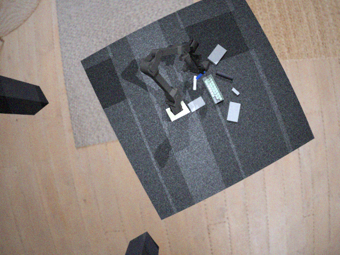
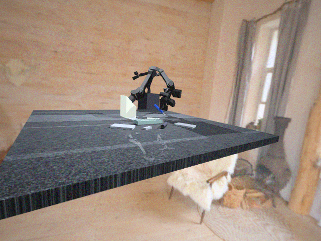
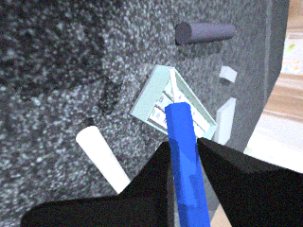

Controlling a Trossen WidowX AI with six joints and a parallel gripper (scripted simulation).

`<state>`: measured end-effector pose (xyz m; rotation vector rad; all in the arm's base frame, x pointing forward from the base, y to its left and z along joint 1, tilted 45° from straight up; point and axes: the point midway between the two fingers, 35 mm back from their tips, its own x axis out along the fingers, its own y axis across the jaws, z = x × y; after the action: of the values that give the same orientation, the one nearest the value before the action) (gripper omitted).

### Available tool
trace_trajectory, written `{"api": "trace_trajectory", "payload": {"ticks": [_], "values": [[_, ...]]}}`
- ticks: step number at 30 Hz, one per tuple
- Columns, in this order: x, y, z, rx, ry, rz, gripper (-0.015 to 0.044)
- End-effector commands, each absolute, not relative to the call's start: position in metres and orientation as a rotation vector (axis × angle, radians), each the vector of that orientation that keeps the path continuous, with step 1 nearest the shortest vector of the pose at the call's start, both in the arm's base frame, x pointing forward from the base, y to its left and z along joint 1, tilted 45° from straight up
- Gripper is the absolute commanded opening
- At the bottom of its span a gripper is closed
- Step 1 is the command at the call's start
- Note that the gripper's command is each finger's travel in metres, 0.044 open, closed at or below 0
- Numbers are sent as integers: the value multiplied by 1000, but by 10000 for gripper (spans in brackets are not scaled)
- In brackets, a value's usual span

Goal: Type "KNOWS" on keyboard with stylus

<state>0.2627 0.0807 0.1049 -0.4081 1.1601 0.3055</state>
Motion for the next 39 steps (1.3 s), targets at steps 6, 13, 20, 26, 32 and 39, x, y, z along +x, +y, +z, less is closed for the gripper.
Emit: {"api": "trace_trajectory", "payload": {"ticks": [6,13,20,26,32,39], "values": [[275,62,100,-673,1249,414,0],[284,46,95,-875,1324,537,0],[291,29,89,-1060,1396,692,0],[297,14,83,-1201,1449,851,0],[300,5,80,-1276,1474,954,0],[303,20,65,-1275,1473,955,0]]}}
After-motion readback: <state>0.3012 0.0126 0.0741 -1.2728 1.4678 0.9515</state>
